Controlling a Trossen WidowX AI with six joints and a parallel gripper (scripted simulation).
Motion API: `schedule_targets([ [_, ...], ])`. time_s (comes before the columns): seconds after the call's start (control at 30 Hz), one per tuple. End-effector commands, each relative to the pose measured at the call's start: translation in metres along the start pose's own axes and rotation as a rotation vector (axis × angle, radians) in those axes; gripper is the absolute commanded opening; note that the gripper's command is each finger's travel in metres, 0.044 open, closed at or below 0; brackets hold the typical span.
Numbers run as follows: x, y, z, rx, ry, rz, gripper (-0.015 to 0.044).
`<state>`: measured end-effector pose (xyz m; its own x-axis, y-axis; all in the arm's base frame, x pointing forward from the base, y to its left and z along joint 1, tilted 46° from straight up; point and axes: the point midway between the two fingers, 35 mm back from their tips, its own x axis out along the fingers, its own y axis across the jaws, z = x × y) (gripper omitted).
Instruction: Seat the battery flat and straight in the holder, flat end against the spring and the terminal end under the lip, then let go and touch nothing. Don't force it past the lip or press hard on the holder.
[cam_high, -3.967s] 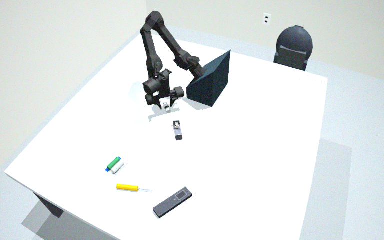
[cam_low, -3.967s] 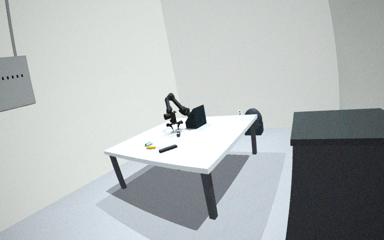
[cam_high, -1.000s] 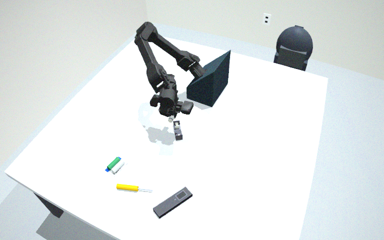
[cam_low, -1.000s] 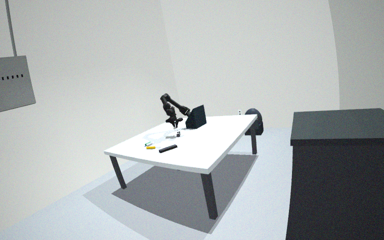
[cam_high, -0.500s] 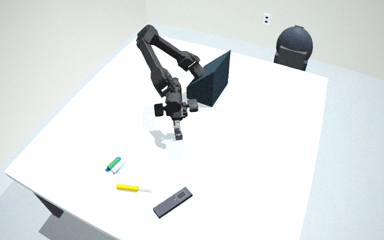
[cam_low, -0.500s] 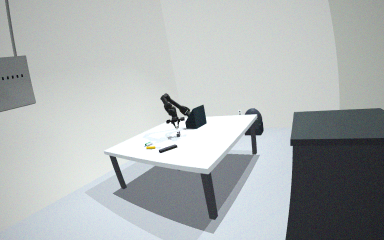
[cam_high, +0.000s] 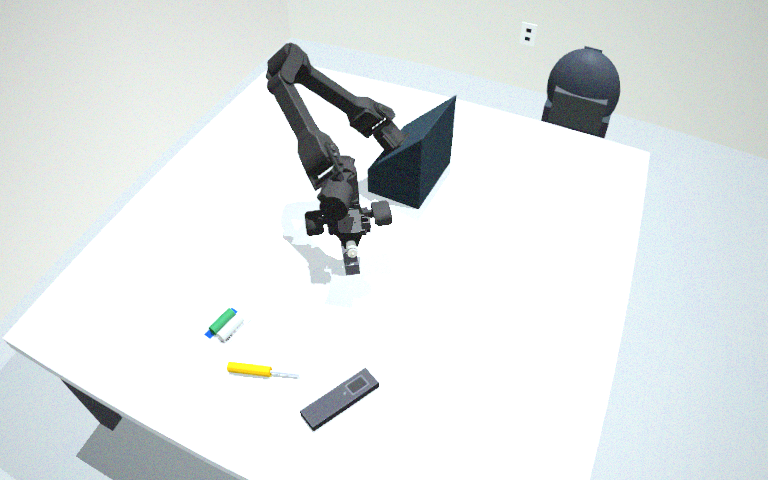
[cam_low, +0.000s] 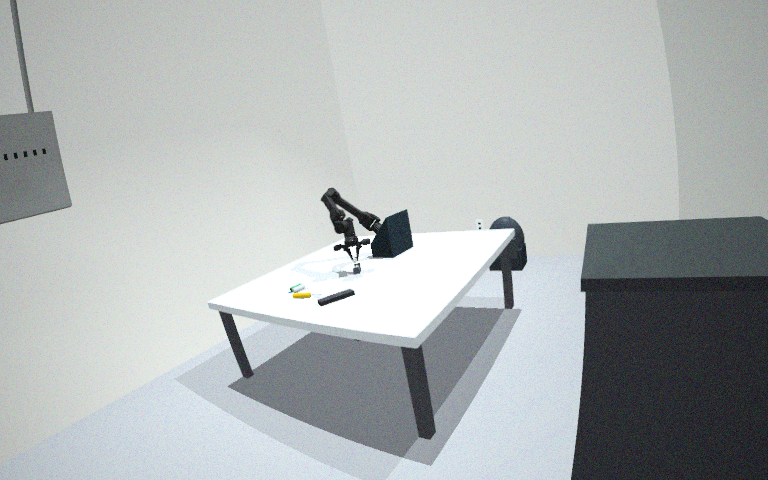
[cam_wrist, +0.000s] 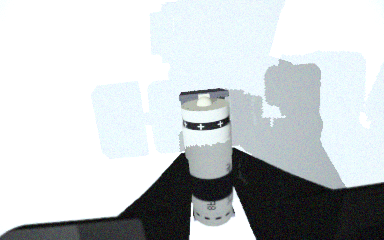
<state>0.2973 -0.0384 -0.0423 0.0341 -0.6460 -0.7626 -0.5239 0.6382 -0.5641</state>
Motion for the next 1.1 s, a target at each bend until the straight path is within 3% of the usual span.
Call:
schedule_targets([
  [0.0,0.009,0.0,-0.002,-0.002,-0.05,0.005,0.0075],
  [1.07,0.032,-0.001,-0.01,-0.006,-0.275,0.025,0.0075],
])
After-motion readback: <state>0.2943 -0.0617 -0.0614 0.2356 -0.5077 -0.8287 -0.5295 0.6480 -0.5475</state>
